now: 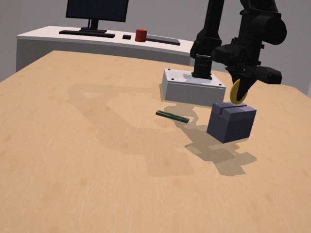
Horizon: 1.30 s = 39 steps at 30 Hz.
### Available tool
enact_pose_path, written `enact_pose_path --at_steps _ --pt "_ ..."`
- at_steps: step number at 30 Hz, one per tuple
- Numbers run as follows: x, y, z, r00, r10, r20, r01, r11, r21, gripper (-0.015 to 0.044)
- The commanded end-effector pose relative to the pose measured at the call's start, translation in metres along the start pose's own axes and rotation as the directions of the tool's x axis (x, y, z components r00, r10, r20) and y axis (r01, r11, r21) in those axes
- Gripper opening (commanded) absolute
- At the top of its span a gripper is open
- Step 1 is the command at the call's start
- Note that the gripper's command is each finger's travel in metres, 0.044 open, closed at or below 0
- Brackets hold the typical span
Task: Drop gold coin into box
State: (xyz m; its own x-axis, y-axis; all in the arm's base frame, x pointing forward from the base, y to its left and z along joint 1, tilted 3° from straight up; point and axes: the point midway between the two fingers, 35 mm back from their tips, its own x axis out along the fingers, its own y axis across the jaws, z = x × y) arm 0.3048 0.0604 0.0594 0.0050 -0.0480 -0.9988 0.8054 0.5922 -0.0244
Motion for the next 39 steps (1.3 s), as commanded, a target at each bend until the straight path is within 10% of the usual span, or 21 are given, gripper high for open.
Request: enact_pose_path --at_steps 1,5,11,20,31,39 --pt "0.003 0.000 0.000 1.000 0.000 0.000 0.000 1.000 0.004 0.0000" --pt "0.005 0.000 0.000 1.000 0.000 0.000 0.000 1.000 0.003 0.0000" --pt "0.003 0.000 0.000 1.000 0.000 0.000 0.000 1.000 0.000 0.0157" --pt "0.003 0.000 0.000 1.000 0.000 0.000 0.000 1.000 0.000 0.0161" --pt "-0.049 -0.002 -0.001 1.000 -0.003 -0.002 0.003 1.000 -0.001 0.0440" --pt "-0.059 -0.004 -0.002 1.000 -0.004 -0.002 0.004 1.000 -0.001 0.0440"
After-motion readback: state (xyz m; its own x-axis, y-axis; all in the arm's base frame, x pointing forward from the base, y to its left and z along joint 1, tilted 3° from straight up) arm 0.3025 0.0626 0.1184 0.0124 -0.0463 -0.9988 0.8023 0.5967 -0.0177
